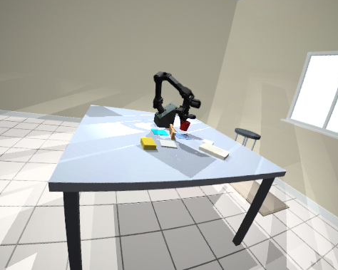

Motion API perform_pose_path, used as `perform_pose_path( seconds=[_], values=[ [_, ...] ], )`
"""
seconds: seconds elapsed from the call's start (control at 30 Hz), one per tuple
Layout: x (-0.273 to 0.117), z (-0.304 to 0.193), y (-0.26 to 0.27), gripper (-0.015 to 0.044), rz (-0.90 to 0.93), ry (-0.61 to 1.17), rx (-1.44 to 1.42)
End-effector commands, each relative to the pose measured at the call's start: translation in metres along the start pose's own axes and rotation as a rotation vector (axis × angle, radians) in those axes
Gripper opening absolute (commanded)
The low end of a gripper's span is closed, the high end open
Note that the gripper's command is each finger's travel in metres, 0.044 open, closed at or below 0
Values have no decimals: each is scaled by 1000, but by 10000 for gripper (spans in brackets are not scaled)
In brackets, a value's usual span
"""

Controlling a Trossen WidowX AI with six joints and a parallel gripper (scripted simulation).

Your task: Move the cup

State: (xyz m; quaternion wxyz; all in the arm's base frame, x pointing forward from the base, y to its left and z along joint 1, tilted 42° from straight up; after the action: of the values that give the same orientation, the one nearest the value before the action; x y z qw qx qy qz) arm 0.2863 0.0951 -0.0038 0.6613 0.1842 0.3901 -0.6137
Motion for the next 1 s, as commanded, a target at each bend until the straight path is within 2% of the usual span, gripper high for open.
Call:
perform_pose_path(
  seconds=[0.0, 0.97],
  values=[
    [-21, 1, 0, 0, 11, 6, 11],
    [-25, -2, -4, 0, 8, 0, 2]
  ],
)
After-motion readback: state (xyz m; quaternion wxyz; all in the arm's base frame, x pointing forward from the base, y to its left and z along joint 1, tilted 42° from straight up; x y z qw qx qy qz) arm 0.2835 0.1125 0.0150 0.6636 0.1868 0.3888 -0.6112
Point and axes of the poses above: the point midway between the two fingers, 35 mm back from their tips, its own x axis out along the fingers, its own y axis across the jaws, z = x × y, the point moved 7 cm from there along -x, back along the fingers, and after that the axes turned 12 degrees about x, right-handed, at the moved point
